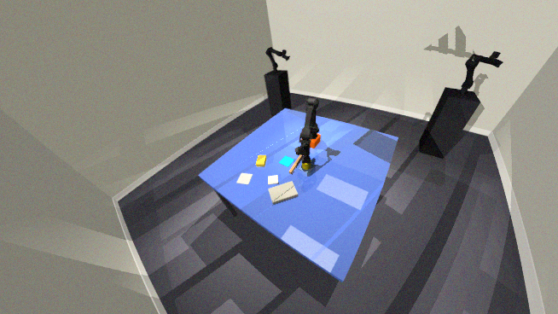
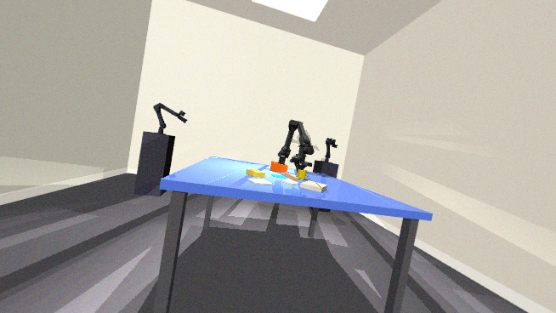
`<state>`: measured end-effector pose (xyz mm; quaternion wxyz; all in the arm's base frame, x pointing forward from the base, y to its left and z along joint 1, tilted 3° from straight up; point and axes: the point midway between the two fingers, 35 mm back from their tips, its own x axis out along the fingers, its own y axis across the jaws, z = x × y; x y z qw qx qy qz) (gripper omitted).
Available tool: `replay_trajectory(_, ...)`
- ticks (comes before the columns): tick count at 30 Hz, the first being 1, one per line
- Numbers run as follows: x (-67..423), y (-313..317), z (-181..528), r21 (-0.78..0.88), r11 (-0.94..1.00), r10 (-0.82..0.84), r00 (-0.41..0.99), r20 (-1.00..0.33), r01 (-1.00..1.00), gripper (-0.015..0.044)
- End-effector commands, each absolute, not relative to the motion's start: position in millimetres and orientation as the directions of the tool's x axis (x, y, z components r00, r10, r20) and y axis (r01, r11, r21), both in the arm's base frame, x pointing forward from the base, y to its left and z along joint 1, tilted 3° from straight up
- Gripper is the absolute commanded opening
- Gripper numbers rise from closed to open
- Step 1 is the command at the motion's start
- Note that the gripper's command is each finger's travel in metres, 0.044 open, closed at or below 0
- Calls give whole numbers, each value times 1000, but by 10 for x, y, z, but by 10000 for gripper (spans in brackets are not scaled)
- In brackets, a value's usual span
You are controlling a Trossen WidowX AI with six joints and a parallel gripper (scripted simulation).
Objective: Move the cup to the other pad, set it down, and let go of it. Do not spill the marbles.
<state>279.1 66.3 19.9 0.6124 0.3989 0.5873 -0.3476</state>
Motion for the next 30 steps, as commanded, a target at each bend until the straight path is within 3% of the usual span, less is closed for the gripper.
replay_trajectory(1, 2793, 664, 203, 81, 440, 43, 69, -997, 894, 73)
replay_trajectory(10, 2793, 664, 203, 81, 440, 43, 69, -997, 894, 0)
replay_trajectory(30, 2751, 616, 651, 79, 431, 42, 68, -997, 899, 0)
